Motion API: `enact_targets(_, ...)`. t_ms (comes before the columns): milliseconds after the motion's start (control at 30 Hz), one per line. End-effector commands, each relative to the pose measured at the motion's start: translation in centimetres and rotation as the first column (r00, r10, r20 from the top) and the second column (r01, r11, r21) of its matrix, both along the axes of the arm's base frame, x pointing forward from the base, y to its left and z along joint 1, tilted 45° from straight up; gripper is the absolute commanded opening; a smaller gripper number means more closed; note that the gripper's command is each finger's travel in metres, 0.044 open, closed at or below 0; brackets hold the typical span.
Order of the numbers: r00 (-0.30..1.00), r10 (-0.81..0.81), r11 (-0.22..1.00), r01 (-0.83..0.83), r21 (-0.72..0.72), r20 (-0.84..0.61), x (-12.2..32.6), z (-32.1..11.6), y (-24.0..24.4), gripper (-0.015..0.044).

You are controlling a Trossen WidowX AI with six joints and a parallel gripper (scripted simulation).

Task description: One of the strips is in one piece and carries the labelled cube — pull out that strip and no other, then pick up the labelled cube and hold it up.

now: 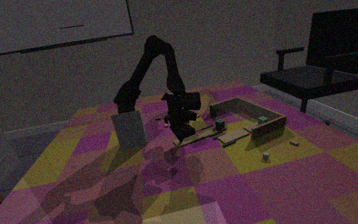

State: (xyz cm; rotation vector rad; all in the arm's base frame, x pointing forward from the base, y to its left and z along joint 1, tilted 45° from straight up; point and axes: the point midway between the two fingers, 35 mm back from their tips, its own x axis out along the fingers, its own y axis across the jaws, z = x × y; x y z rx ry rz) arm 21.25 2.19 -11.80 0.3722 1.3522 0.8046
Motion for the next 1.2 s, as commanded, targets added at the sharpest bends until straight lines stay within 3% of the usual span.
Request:
enact_targets(0,1.000,0.010,1.000,-0.010,0.003,-0.030,-1.1,-0.2,0.3,0.0000)
enact_targets(467,1.000,0.010,1.000,-0.010,0.003,-0.030,-1.1,-0.2,0.3,0.0000)
enact_targets(633,1.000,0.009,1.000,-0.009,-0.001,-0.027,0.2,2.8,-2.8,0.0000)
enact_targets(800,1.000,0.010,1.000,-0.010,0.000,-0.029,0.2,3.0,-3.0,0.0000)
enact_targets(933,0.988,0.126,0.992,-0.127,-0.004,0.087,2.1,3.4,-2.2,0.0105)
enact_targets(1167,0.988,0.126,0.992,-0.127,-0.004,0.088,4.2,4.1,-1.6,0.0289)
